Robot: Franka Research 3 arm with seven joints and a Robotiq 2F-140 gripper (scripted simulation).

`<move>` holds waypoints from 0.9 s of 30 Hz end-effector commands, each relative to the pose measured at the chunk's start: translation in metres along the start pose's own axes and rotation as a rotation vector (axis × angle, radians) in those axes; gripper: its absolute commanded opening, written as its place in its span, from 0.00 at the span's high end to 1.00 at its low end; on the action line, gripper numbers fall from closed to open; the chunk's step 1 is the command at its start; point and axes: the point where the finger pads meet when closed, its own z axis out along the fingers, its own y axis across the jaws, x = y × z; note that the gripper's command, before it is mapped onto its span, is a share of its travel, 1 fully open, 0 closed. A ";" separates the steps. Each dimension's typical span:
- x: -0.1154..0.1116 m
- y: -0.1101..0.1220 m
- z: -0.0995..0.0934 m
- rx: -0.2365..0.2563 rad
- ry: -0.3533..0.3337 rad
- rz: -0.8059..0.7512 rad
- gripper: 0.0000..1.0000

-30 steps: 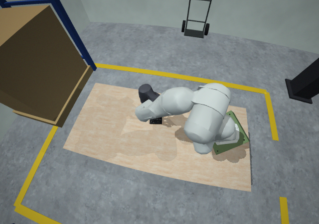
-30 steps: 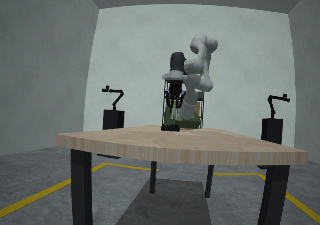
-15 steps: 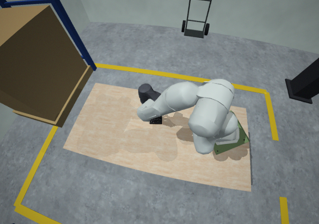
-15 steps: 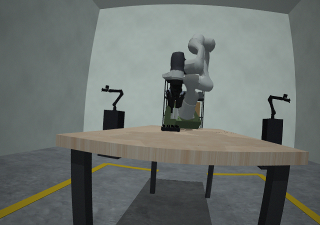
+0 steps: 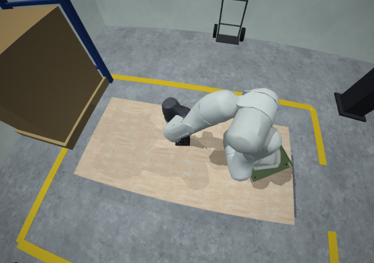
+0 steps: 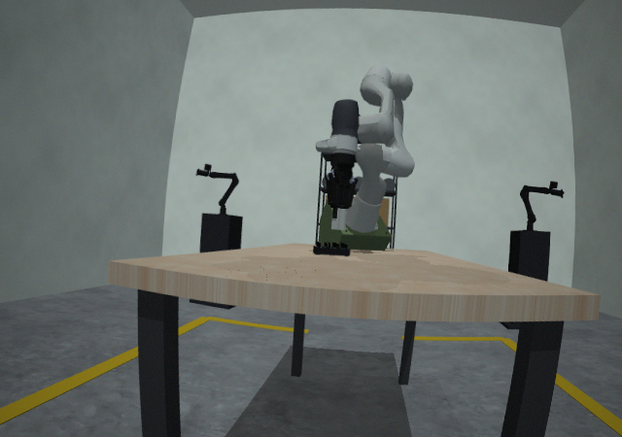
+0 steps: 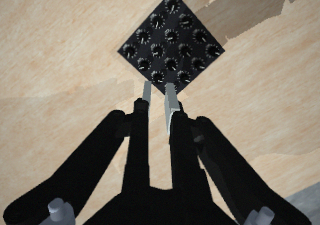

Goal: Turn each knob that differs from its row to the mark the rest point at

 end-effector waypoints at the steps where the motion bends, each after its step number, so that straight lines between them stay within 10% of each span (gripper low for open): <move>1: 0.001 0.000 -0.001 0.000 -0.002 -0.156 0.88; 27: 0.000 0.000 -0.006 0.001 -0.004 -0.645 0.88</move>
